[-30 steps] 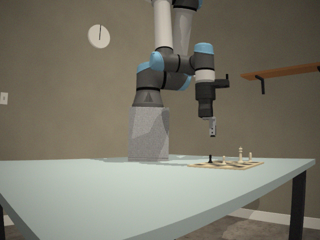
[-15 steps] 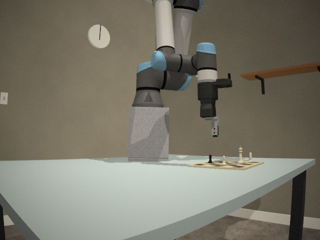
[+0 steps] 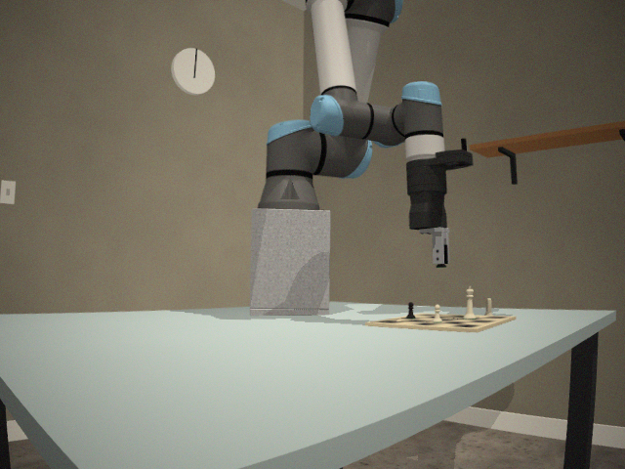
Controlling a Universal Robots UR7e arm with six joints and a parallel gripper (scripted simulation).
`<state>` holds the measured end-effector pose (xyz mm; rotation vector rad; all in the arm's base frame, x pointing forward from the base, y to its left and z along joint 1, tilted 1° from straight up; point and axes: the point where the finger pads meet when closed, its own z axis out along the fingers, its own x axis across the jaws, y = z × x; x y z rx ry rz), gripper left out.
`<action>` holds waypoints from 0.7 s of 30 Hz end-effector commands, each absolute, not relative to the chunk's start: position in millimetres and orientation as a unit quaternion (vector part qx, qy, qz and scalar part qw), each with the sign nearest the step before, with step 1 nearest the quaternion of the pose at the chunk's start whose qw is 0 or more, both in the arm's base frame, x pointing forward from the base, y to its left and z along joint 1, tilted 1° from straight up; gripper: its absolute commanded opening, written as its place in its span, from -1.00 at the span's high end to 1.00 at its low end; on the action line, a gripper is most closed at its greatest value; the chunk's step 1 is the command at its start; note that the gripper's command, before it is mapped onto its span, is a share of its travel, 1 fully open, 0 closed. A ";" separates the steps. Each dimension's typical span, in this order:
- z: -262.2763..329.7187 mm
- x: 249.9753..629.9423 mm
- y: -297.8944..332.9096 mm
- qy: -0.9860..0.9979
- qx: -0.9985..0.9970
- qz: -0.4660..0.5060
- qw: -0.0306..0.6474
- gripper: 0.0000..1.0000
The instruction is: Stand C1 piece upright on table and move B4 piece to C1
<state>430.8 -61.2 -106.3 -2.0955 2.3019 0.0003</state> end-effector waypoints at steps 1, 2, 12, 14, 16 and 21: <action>-106.4 449.7 -56.8 0.797 -0.604 0.001 0.008 1.00; -106.3 453.3 -55.5 0.807 -0.590 0.001 0.007 1.00; -105.0 483.7 -40.8 0.890 -0.456 0.003 0.007 1.00; -105.0 483.7 -40.8 0.890 -0.456 0.003 0.007 1.00; -104.7 488.0 -38.0 0.900 -0.435 0.003 0.007 1.00; -104.2 495.6 -32.5 0.918 -0.396 0.003 0.007 1.00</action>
